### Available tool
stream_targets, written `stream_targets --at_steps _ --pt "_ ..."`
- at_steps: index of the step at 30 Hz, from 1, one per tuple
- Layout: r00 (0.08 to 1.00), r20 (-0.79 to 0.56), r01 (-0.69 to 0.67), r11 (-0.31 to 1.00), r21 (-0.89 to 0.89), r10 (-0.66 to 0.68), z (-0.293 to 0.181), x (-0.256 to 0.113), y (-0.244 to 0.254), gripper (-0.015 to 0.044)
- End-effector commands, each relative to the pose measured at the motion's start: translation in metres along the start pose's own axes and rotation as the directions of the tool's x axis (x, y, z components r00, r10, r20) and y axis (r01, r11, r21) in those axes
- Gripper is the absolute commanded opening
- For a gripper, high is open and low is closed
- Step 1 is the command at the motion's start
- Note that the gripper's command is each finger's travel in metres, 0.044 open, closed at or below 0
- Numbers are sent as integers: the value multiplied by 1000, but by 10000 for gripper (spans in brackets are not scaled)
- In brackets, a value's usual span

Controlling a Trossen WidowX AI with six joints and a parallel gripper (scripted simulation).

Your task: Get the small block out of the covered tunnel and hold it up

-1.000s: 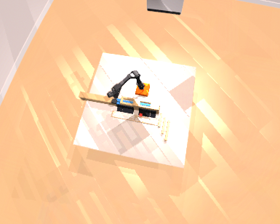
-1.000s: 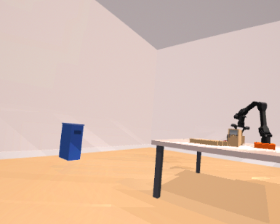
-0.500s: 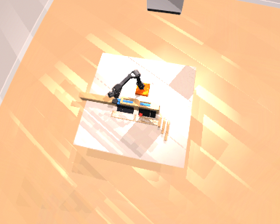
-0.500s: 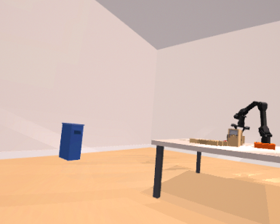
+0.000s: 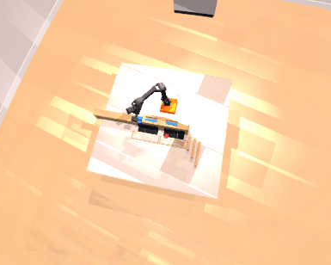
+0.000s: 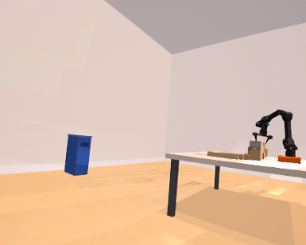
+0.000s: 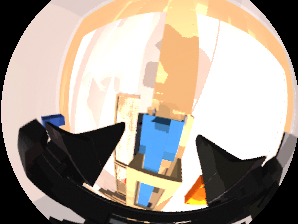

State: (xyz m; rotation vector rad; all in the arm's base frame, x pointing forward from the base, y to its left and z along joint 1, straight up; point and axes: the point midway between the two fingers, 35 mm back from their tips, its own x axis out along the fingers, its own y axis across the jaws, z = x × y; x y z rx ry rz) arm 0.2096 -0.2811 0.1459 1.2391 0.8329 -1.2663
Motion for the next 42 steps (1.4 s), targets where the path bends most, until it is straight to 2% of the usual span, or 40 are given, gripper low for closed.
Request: stream_targets --at_steps 1,16,27,35,42 --pt "1000 0 0 1000 0 0 0 0 -1 387" --pt "1000 0 0 1000 0 0 0 0 -1 0" --pt "1000 0 0 1000 0 0 -3 1 0 0" --pt "1000 0 0 1000 -1 0 0 -3 0 210" --pt "1000 -1 -3 1000 -5 3 5 -27 5 394"
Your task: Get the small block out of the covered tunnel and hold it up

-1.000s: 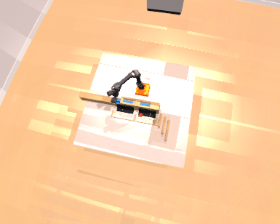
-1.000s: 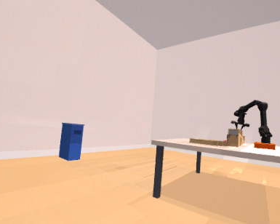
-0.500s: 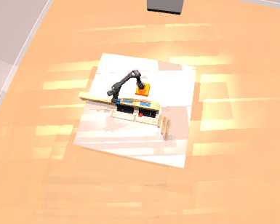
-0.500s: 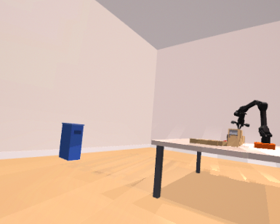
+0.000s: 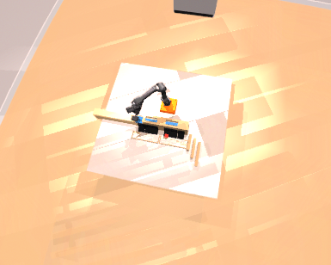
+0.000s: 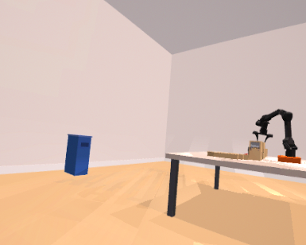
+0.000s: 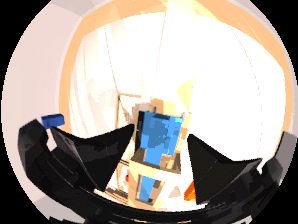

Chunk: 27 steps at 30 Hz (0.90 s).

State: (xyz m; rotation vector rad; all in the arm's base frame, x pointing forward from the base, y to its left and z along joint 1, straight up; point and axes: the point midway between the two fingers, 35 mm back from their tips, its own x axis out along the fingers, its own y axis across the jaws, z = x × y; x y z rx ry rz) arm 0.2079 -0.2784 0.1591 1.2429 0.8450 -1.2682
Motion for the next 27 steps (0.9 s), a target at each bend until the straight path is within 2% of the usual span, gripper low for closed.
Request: stream_targets --at_steps 1,3,7,12,27 --pt "1000 7 -12 1000 -6 12 5 -19 5 420" --pt "1000 7 -12 1000 -7 13 6 -25 6 440" --pt "1000 7 -12 1000 -7 12 2 10 3 440" --pt "1000 7 -13 1000 -7 13 2 12 2 440" --pt "1000 6 -7 1000 0 7 3 9 2 46"
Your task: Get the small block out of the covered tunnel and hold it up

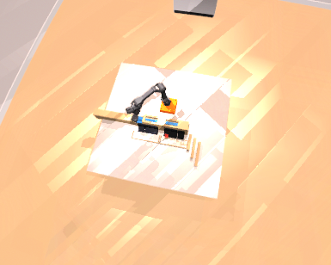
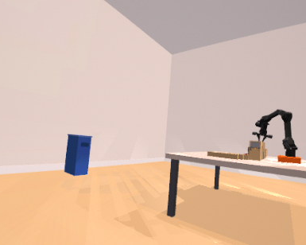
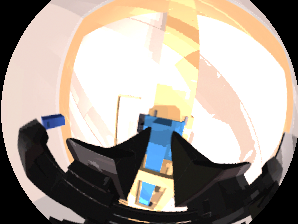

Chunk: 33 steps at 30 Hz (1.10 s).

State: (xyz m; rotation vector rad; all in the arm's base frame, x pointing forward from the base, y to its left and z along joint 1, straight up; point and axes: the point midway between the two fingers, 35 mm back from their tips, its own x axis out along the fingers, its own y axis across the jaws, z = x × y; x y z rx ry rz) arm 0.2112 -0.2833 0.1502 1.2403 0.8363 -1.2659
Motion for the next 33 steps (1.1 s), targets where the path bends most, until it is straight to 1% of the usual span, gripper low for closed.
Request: stream_targets --at_steps 1,2,13,21,29,30,31,32,33 --pt "1000 0 0 1000 0 0 0 -1 0 20" --pt "1000 0 0 1000 0 0 0 -1 0 0" --pt "1000 0 -1 1000 0 1 -3 1 0 0" --pt "1000 0 -1 1000 -1 1 0 -2 1 210" --pt "1000 1 -5 1000 -6 5 6 -32 6 420" --pt "1000 1 -6 1000 -6 6 6 -36 7 440" --pt "1000 1 -6 1000 -7 6 7 -38 7 440" --pt "1000 -3 2 1000 0 -2 4 -24 4 440" --pt "1000 -2 1 1000 -1 -1 3 -19 4 440"
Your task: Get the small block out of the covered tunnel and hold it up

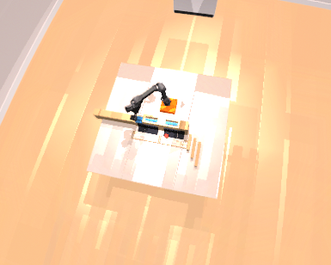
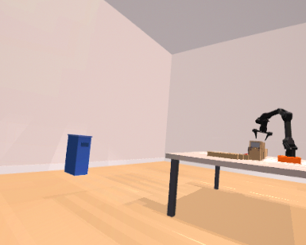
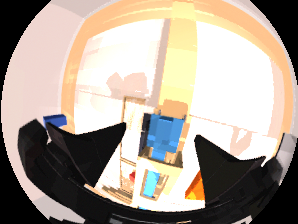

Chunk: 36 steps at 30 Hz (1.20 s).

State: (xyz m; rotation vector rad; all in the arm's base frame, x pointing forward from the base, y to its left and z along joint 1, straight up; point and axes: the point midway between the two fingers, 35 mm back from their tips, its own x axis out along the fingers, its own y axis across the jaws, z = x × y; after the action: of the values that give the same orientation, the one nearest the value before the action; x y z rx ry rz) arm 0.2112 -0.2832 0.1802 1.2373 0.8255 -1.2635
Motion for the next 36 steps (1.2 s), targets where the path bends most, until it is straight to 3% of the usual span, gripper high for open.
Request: stream_targets --at_steps 1,7,24,35,36 --pt "1000 -8 6 1000 -3 -6 -4 17 -4 440" --pt "1000 -6 1 1000 -7 -1 -6 31 -6 440" --pt "1000 -8 9 1000 0 -9 -6 27 -6 0" --pt "1000 -9 8 1000 0 -8 -9 28 -6 0" --pt "1000 -9 9 1000 -1 -9 -6 28 -6 26"
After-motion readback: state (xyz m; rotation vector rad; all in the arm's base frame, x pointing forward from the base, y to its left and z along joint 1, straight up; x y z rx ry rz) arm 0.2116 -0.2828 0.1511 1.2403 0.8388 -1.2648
